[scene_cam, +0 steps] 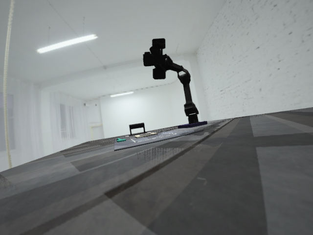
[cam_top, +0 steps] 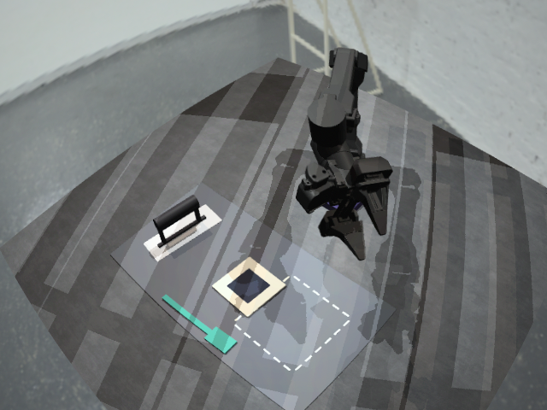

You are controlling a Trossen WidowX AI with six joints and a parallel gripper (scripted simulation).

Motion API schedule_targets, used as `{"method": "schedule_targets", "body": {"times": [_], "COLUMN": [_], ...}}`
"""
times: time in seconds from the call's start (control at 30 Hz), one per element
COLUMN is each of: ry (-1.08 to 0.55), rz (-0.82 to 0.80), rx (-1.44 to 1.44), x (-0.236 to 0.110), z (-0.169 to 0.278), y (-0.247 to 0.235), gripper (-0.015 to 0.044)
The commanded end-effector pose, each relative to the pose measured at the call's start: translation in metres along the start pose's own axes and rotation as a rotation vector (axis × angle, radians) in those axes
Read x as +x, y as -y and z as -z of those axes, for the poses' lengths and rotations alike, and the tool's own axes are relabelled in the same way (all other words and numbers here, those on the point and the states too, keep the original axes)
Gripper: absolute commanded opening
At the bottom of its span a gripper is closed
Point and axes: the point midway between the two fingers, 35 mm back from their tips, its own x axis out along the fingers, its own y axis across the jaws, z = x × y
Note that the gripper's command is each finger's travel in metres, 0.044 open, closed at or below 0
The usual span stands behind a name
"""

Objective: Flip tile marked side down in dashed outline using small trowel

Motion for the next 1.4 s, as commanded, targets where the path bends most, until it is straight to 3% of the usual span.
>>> {"method": "schedule_targets", "body": {"times": [0.0, 0.37, 0.67, 0.8, 1.3, 1.37], "ry": [0.0, 0.0, 0.0, 0.0, 0.0, 0.0], "rz": [0.0, 0.0, 0.0, 0.0, 0.0, 0.0], "rx": [0.0, 0.0, 0.0, 0.0, 0.0, 0.0], "x": [0.0, 0.0, 0.0, 0.0, 0.0, 0.0], "z": [0.0, 0.0, 0.0, 0.0, 0.0, 0.0], "y": [0.0, 0.0001, 0.0, 0.0, 0.0, 0.0], "gripper": [0.0374, 0.01, 0.01, 0.0, 0.0, 0.0053]}}
